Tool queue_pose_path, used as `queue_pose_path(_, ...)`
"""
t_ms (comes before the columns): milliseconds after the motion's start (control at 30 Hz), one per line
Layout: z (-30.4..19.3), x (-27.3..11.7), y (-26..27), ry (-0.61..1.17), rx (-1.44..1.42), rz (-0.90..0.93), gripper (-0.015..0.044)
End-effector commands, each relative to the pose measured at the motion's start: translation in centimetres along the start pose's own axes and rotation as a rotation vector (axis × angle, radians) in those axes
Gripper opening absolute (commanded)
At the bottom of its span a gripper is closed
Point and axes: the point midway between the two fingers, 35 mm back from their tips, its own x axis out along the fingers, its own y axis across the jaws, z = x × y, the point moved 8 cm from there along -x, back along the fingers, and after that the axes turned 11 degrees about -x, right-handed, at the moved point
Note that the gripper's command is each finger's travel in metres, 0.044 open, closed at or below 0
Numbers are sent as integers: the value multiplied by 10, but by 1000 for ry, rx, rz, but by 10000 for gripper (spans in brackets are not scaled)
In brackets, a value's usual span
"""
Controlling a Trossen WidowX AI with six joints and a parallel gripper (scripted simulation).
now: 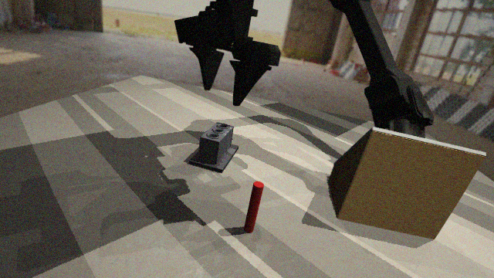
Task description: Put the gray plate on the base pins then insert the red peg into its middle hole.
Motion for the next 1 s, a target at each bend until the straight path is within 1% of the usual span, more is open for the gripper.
queue_pose_path(0,32,1,51,-2,598,13,440)
queue_pose_path(100,42,1,71,1,824,14,440)
queue_pose_path(767,67,10,150,16,1798,-10,440)
queue_pose_path(833,67,10,154,16,1864,-13,440)
queue_pose_path(967,68,10,154,16,1872,-13,440)
